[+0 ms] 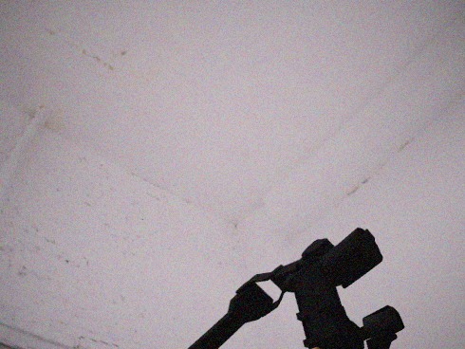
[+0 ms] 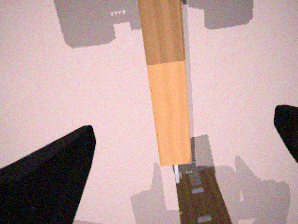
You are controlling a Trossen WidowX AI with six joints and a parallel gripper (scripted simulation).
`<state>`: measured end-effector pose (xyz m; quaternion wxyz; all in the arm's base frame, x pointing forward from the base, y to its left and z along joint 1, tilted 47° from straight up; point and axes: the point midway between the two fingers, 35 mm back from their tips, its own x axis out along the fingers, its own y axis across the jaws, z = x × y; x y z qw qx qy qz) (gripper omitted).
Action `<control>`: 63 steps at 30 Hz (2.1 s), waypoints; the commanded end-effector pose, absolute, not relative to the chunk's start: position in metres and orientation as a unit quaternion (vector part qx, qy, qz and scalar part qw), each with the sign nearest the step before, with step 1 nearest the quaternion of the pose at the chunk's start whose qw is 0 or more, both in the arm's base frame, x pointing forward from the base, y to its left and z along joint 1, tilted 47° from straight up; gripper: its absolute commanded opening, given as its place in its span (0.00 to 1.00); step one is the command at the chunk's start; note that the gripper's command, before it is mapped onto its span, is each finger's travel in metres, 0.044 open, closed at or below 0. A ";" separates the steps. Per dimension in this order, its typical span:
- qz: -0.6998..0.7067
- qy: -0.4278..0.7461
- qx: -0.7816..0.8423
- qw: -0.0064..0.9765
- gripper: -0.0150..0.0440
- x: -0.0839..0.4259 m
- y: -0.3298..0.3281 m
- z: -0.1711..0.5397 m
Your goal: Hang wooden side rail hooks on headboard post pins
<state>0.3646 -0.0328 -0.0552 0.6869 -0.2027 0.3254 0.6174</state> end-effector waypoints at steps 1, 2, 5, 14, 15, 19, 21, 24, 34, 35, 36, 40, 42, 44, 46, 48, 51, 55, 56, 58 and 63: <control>0.623 0.323 -0.198 0.684 1.00 0.363 -0.011 -0.073; 0.623 0.323 -0.198 0.684 1.00 0.363 -0.010 -0.074; 0.623 0.323 -0.198 0.684 1.00 0.363 -0.010 -0.074; 0.623 0.323 -0.198 0.685 1.00 0.363 0.001 -0.084; 0.623 0.323 -0.198 0.685 1.00 0.363 0.001 -0.084; 0.623 0.324 -0.197 0.685 1.00 0.363 0.004 -0.087; 0.622 0.325 -0.197 0.685 1.00 0.364 0.006 -0.089; 0.622 0.326 -0.196 0.685 1.00 0.364 0.009 -0.092; 0.621 0.328 -0.193 0.685 1.00 0.364 0.020 -0.102; 0.621 0.328 -0.194 0.685 1.00 0.364 0.021 -0.103; 0.621 0.328 -0.194 0.685 1.00 0.364 0.022 -0.104; 0.621 0.327 -0.194 0.685 1.00 0.365 0.027 -0.109; 0.622 0.327 -0.195 0.685 1.00 0.365 0.029 -0.111; 0.622 0.326 -0.195 0.685 1.00 0.365 0.032 -0.114; 0.622 0.326 -0.195 0.685 1.00 0.365 0.034 -0.116; 0.622 0.325 -0.195 0.685 1.00 0.365 0.037 -0.118; 0.622 0.324 -0.196 0.685 1.00 0.364 0.040 -0.121; 0.623 0.323 -0.196 0.685 1.00 0.364 0.045 -0.126; 0.623 0.323 -0.196 0.685 1.00 0.364 0.046 -0.127; 0.623 0.322 -0.196 0.685 1.00 0.364 0.049 -0.129; 0.624 0.322 -0.196 0.685 1.00 0.364 0.051 -0.130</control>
